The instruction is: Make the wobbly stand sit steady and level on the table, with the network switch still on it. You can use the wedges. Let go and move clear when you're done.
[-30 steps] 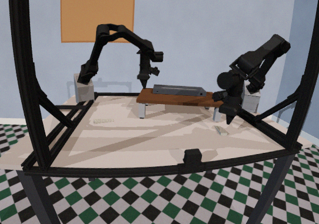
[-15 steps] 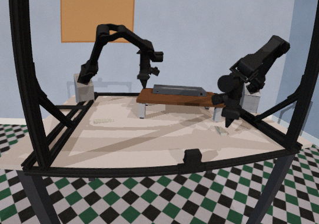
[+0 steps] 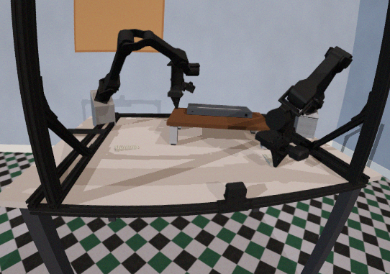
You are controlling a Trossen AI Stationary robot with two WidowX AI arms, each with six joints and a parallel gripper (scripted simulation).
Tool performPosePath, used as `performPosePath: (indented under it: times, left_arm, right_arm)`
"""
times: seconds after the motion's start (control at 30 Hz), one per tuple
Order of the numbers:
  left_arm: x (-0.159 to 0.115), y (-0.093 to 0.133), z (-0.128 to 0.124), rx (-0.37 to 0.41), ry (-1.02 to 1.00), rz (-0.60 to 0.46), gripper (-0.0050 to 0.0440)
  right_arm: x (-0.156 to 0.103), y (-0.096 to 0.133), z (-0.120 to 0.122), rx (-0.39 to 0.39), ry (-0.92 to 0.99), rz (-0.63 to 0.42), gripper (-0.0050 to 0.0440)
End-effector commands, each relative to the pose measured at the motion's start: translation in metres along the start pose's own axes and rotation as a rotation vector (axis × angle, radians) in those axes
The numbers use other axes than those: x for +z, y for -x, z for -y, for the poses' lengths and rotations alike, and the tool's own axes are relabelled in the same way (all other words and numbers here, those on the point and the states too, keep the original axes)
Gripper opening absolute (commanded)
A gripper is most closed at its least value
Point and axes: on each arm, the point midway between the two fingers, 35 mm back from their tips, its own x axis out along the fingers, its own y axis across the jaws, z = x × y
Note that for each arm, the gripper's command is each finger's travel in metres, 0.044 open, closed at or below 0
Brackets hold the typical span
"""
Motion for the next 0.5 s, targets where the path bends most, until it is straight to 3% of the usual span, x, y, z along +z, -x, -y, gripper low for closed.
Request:
performPosePath:
  times: [0.0, 0.4, 0.47]
  left_arm:
    - [-0.0013, -0.0080, -0.0008, -0.007, -0.004, -0.017, 0.0000]
    - [-0.0013, -0.0080, -0.0008, -0.007, -0.004, -0.017, 0.0000]
    - [-0.0013, -0.0080, -0.0008, -0.007, -0.004, -0.017, 0.0000]
  right_arm:
    - [-0.0006, -0.0017, 0.0011, 0.002, 0.279, -0.004, 0.0000]
    - [-0.0006, -0.0017, 0.0011, 0.007, 1.047, -0.013, 0.0000]
    - [-0.0006, -0.0017, 0.0011, 0.007, 1.065, -0.014, 0.0000]
